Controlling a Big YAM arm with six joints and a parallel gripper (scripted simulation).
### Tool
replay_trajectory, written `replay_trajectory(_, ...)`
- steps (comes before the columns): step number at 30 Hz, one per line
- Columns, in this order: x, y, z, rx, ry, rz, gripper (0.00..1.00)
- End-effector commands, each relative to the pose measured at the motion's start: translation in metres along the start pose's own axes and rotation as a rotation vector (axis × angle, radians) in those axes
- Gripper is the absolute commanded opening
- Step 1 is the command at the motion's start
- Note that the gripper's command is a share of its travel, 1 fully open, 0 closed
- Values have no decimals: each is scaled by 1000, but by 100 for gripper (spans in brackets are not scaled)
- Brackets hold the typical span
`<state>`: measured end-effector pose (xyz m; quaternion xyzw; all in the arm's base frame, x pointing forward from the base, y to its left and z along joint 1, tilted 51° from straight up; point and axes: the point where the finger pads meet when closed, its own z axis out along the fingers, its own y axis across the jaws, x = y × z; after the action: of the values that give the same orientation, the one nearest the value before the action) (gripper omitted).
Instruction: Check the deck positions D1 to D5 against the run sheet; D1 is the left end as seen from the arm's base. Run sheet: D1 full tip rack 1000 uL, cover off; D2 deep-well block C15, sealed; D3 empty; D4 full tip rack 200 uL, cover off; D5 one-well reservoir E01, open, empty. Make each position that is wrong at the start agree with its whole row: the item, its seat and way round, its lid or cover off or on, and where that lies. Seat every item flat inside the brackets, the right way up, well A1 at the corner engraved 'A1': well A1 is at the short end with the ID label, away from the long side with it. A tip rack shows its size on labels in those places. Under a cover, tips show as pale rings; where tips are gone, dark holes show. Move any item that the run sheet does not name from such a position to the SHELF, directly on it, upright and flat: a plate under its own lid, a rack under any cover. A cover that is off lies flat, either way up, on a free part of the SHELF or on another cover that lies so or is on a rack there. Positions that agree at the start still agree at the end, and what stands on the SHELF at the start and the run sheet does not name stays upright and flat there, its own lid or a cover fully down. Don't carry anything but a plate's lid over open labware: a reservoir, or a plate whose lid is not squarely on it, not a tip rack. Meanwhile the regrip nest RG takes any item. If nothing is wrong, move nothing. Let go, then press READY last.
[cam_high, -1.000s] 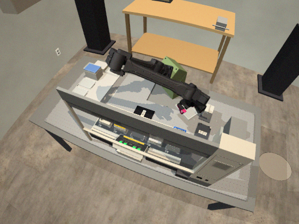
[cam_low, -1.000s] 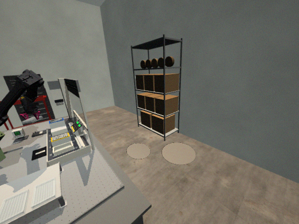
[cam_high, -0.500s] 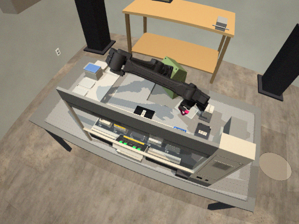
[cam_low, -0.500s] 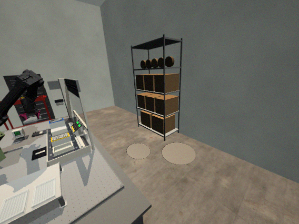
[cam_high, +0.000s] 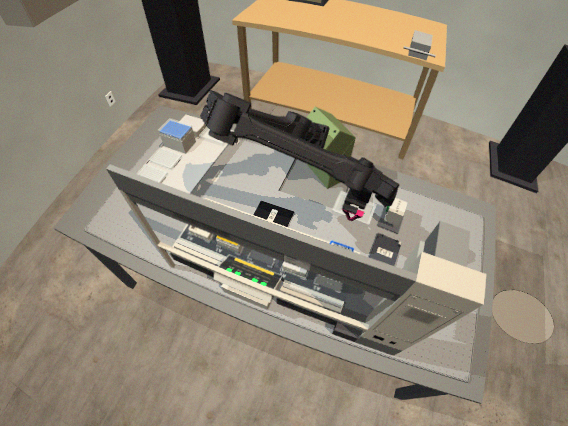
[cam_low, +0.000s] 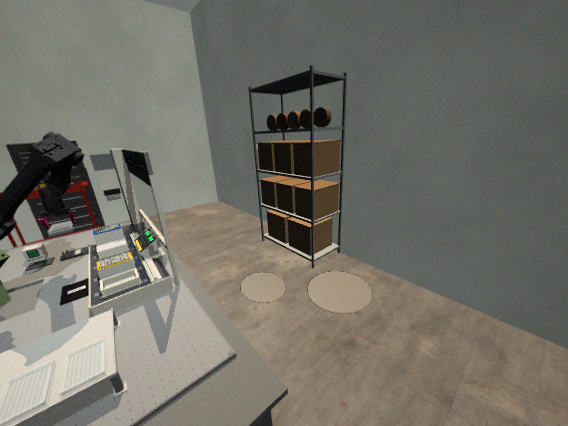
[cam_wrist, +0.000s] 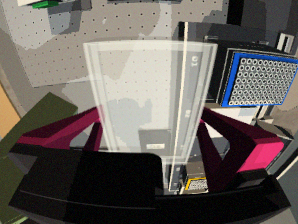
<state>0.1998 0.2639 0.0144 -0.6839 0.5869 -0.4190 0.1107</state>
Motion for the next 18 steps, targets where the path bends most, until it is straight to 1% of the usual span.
replay_trajectory(1, -7, -8, -4, 4, -15, -51, 0)
replay_trajectory(3, -8, -7, -7, 8, -21, -46, 0)
replay_trajectory(11, -8, -7, -7, 8, -21, -46, 0)
replay_trajectory(12, 7, -6, -1, -1, -6, -30, 0)
replay_trajectory(14, 7, -6, -1, -1, -6, -30, 0)
replay_trajectory(16, 18, -7, -1, 0, -2, 28, 0)
replay_trajectory(18, 29, -6, -1, -1, 2, 31, 0)
